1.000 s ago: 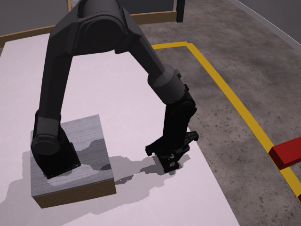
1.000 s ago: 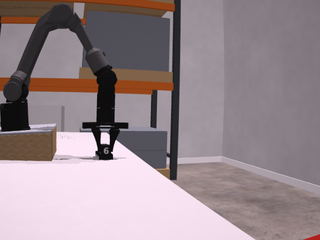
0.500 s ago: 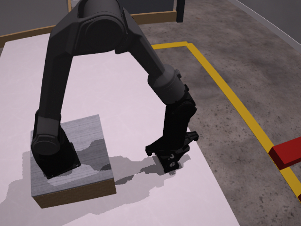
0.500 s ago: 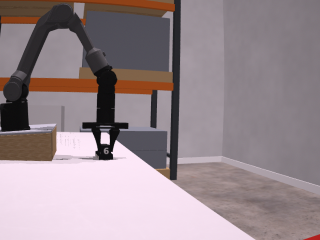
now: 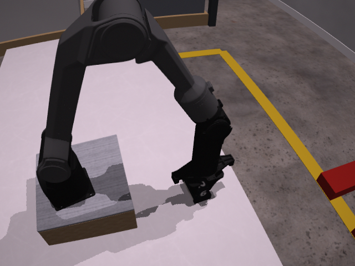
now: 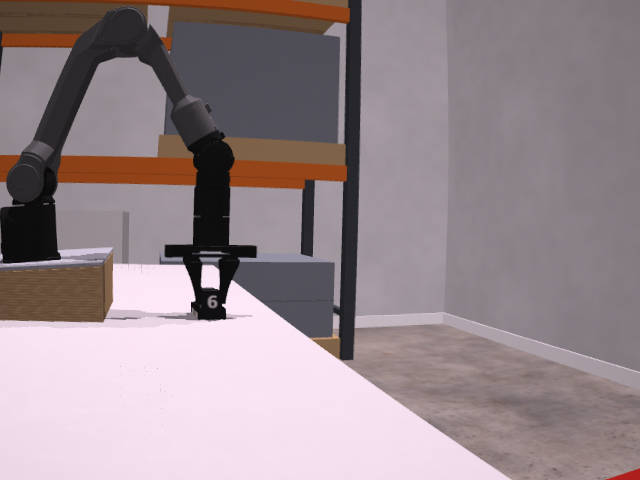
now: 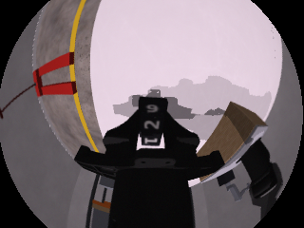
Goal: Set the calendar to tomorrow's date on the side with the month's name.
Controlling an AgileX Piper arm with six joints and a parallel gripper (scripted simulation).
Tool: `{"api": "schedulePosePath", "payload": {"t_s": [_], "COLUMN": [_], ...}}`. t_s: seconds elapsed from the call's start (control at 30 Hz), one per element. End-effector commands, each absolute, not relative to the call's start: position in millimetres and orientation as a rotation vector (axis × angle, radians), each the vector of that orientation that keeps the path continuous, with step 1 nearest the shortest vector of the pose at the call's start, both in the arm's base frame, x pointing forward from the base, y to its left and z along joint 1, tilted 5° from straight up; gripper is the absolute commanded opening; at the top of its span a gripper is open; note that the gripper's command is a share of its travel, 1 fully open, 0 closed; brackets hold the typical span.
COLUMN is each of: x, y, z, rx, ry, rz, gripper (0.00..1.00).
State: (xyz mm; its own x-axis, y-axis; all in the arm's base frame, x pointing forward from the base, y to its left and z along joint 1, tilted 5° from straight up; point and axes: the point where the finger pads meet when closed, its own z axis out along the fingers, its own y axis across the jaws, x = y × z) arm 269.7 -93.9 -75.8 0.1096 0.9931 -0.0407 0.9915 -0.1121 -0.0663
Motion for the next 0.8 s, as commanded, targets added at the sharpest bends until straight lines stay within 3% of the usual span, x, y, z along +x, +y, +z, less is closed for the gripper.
{"api": "schedulePosePath", "payload": {"t_s": [0.0,0.27,0.3,0.43,0.47,0.63,0.77], "x": [268.3,268.3,268.3,268.3,268.3,268.3,268.3], "y": [-94.1,-94.1,-94.1,-94.1,-94.1,-94.1,-94.1], "z": [-76.7,-76.7,-76.7,-76.7,-76.7,-76.7,-76.7], "rx": [-2.323,-2.323,-2.323,-2.323,-2.323,-2.323,-2.323], "ry": [-2.075,-2.075,-2.075,-2.075,-2.075,-2.075,-2.075], "rz": [0.119,0.119,0.119,0.119,0.119,0.119,0.119], "gripper": [0.38,0.38,0.43,0.43,0.48,0.53,0.63]}}
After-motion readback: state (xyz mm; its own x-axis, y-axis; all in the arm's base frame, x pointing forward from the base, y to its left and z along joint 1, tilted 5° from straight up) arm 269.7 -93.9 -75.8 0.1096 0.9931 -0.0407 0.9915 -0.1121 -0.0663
